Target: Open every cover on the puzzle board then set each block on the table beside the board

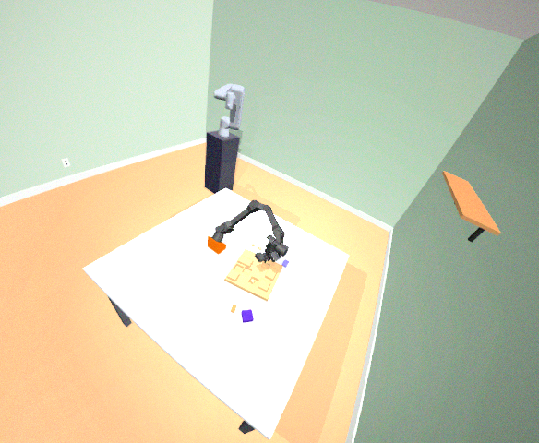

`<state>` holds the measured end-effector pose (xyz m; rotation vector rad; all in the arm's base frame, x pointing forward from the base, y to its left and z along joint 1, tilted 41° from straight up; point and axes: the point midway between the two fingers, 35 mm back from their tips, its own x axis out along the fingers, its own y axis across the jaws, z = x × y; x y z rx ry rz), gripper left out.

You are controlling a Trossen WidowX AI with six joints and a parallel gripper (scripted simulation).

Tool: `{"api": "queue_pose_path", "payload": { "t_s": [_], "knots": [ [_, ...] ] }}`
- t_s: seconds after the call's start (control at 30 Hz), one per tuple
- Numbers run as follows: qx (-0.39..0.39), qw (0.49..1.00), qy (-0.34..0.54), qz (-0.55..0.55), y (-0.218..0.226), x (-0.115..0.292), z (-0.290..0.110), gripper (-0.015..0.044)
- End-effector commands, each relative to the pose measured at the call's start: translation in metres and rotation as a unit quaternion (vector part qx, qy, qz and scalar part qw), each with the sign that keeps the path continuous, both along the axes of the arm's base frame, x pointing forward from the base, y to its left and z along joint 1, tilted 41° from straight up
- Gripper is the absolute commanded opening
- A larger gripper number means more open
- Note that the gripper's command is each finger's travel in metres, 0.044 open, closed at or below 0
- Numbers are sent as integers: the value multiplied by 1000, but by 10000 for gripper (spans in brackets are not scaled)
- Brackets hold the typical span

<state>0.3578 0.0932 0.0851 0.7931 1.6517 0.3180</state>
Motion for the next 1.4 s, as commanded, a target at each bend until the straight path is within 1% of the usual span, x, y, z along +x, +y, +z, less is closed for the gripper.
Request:
{"api": "queue_pose_path", "payload": {
  "t_s": [0.0,0.57,1.37],
  "knots": [
    [-1,1000,-6,0,-6,3,8,80],
    [-2,1000,-5,0,-33,4,37,80],
    [-16,1000,-8,-5,-103,30,-13,80]
  ]
}}
